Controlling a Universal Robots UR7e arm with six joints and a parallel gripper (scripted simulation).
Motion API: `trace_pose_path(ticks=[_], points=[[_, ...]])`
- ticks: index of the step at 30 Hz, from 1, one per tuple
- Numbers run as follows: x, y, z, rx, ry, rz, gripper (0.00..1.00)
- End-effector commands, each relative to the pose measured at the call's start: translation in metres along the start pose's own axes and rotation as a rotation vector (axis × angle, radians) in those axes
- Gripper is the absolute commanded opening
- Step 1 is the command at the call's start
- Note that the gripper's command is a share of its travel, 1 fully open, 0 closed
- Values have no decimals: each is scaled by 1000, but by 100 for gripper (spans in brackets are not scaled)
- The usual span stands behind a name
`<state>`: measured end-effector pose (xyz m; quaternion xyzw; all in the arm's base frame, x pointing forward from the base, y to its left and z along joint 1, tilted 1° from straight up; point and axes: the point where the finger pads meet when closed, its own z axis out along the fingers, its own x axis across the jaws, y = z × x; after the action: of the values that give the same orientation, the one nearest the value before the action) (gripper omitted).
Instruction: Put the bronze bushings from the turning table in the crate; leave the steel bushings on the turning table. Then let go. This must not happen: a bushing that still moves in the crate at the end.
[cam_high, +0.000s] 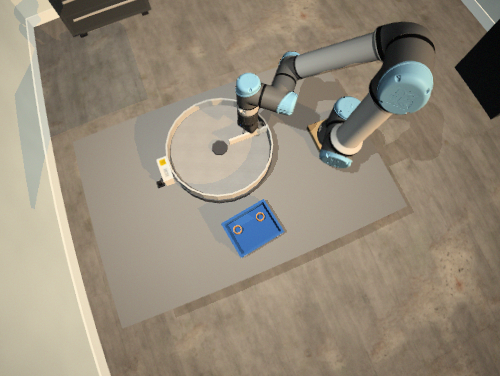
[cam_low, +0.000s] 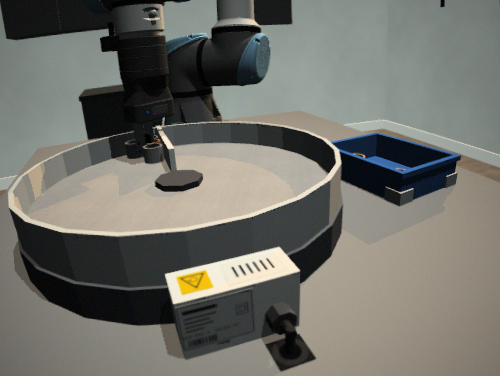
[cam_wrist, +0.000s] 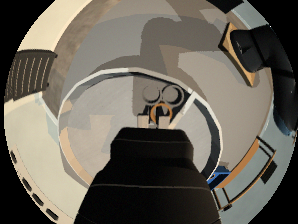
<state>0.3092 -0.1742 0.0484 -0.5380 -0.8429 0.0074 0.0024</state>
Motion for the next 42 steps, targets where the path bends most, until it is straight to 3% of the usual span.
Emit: trace_pose_path(ticks=[1, 36, 42], points=[[0, 0, 0, 0, -1, 0, 0], [-2, 0, 0, 0, 1, 0, 0], [-2, 0, -8, 0, 1, 0, 0]])
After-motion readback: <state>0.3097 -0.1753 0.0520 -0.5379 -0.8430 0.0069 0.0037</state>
